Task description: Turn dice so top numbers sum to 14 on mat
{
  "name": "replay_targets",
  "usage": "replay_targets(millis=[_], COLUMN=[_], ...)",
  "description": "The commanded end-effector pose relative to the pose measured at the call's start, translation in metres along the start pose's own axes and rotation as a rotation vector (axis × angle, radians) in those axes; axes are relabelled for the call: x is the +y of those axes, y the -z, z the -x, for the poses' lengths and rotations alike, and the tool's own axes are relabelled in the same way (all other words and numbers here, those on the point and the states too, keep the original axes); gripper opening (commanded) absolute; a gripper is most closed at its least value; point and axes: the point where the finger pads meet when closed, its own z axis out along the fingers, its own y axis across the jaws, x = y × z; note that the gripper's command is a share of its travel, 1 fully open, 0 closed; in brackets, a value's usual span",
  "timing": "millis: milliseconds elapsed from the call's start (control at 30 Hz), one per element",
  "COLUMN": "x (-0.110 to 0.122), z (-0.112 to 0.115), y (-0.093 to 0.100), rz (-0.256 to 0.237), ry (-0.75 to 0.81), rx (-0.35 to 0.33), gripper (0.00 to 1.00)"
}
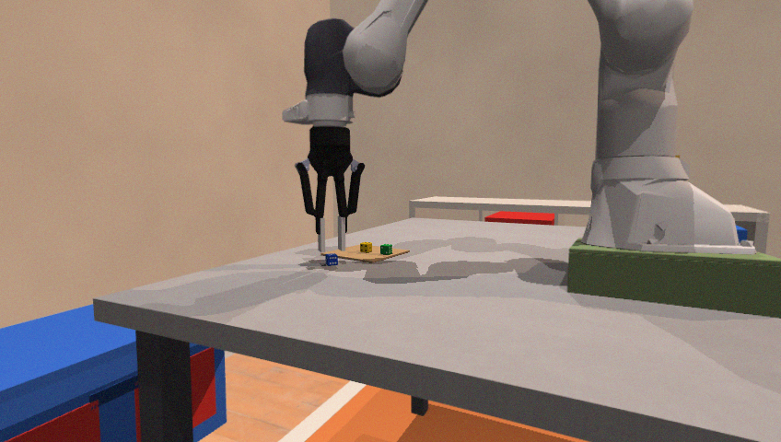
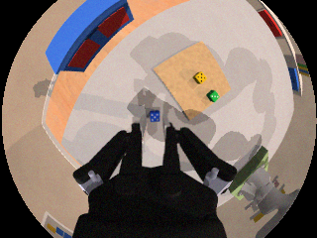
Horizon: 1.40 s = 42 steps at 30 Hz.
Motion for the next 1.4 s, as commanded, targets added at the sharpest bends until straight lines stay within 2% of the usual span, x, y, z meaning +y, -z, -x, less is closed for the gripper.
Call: replay_targets(millis=[0,500,1100,1367], x=[0.001,0.001,0.001,0.001], z=[-0.001,-0.001,-0.001,-0.001], y=[0.0,-0.001,-0.021,-0.024], rz=[0.0,0.0,0.0,0.0], ry=[-0.002,-0.002,-0.002,-0.002], rx=[0.002,0.002,0.002,0.002], gripper=[0.21,0.21,0.21,0.21])
